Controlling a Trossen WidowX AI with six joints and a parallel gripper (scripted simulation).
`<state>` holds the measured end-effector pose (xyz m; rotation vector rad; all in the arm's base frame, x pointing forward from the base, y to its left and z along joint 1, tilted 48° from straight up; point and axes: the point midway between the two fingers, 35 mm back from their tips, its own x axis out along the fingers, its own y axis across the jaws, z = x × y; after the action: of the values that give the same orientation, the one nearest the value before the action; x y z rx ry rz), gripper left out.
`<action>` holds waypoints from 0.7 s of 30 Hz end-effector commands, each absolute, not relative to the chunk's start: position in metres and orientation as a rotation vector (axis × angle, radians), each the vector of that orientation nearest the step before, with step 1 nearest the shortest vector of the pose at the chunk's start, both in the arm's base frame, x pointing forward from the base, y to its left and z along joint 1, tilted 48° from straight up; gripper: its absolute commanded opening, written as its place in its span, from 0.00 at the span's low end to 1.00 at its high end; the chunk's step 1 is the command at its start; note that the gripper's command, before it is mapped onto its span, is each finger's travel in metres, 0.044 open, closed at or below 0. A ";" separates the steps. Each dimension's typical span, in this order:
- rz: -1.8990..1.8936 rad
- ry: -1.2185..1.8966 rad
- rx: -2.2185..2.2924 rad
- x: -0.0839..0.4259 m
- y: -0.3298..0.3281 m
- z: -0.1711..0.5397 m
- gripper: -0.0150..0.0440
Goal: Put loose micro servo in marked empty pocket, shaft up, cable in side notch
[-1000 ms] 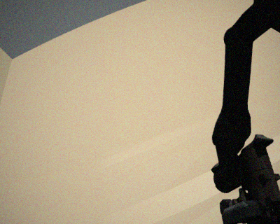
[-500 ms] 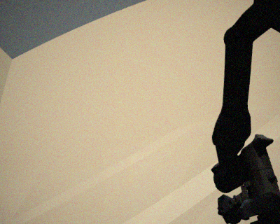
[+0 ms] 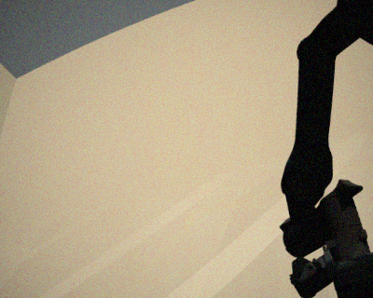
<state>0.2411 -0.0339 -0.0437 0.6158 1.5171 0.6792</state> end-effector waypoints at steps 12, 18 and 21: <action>0.684 1.503 0.606 0.298 -0.033 -0.043 0.25; 0.684 1.502 0.605 0.321 -0.031 -0.043 0.25; 0.684 1.502 0.605 0.331 -0.030 -0.043 0.25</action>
<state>0.3157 -0.0294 -0.0440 0.6024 1.5086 0.6899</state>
